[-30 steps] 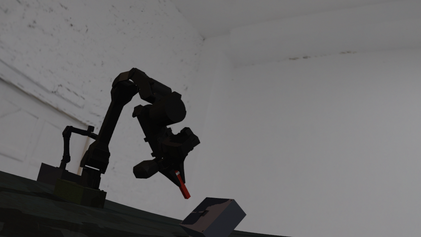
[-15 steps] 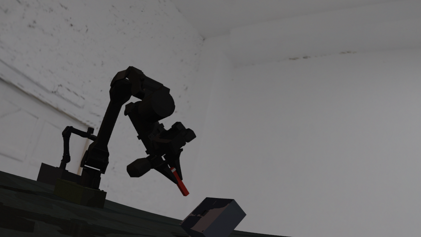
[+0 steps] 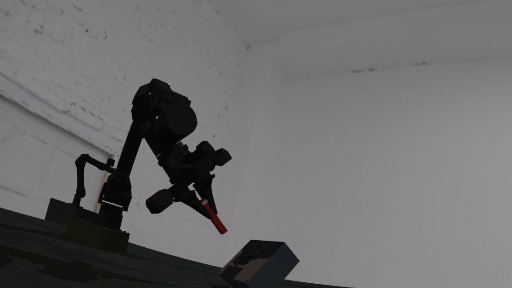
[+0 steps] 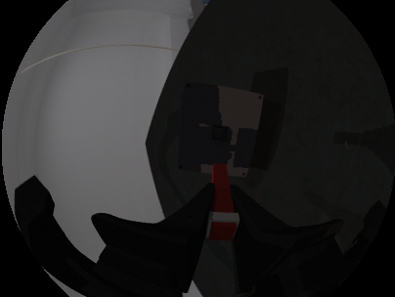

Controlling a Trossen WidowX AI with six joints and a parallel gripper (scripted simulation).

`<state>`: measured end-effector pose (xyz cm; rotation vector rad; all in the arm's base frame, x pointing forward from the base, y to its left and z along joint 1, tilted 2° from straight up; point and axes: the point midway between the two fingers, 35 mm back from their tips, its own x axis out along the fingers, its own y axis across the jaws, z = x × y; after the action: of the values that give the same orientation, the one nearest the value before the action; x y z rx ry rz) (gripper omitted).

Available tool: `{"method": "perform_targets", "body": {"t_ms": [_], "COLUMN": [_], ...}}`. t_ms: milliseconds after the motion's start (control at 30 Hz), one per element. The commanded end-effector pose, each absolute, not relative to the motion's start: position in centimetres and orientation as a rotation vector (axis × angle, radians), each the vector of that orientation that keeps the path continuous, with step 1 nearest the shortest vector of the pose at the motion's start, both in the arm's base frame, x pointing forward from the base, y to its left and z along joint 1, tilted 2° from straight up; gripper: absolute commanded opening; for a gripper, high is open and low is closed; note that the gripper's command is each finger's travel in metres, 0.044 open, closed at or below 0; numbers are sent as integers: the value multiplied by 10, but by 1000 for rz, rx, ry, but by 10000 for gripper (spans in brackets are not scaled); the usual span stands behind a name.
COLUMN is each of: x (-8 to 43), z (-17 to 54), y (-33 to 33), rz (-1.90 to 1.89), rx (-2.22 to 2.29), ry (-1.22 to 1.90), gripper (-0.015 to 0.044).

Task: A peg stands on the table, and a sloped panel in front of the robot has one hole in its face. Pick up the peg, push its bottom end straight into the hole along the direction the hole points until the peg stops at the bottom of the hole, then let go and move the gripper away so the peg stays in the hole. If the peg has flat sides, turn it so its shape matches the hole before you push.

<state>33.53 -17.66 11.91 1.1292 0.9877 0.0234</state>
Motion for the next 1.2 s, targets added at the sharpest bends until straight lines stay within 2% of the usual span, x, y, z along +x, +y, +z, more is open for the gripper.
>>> {"method": "perform_targets", "body": {"t_ms": [0, 1167], "x": [334, 366], "z": [121, 93], "y": [-183, -174], "rz": [19, 8], "rx": [1153, 1200], "ry": [964, 916], "gripper": [0, 0]}}
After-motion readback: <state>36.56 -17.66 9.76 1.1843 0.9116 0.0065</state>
